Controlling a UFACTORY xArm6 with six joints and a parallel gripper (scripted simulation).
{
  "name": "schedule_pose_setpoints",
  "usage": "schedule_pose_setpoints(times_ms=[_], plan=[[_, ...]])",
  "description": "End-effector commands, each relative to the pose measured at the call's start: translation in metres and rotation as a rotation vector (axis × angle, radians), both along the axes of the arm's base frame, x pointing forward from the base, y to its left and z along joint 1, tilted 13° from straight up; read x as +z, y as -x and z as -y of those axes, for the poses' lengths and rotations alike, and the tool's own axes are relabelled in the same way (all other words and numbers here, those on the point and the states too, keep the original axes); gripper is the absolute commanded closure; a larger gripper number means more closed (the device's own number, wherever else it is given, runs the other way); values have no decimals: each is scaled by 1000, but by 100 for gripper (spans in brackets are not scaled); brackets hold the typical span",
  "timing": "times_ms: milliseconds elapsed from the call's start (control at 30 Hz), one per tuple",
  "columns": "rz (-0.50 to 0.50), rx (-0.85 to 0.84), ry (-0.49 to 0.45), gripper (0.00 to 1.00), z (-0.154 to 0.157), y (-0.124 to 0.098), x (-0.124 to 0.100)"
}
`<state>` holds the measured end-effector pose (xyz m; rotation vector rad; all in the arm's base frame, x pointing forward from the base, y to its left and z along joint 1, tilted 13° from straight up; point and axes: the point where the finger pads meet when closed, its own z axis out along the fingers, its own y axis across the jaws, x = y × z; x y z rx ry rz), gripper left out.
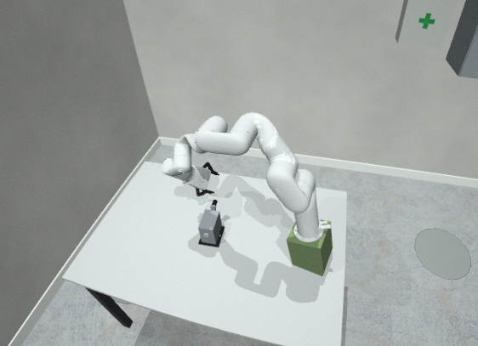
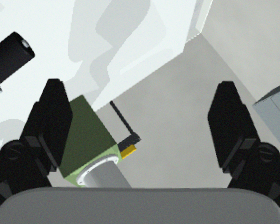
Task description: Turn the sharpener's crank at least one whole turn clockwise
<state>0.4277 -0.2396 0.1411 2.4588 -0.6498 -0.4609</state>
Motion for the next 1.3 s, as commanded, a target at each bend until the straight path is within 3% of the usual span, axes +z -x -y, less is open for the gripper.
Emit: schedule_pose_setpoints(times_ms=[0, 600, 733, 1267], plan=[[4, 0, 1, 0, 0, -1, 2], [14, -7, -1, 0, -1, -1, 1], [144, -115, -30, 0, -11, 0, -8], [440, -421, -90, 0, -33, 0, -17]])
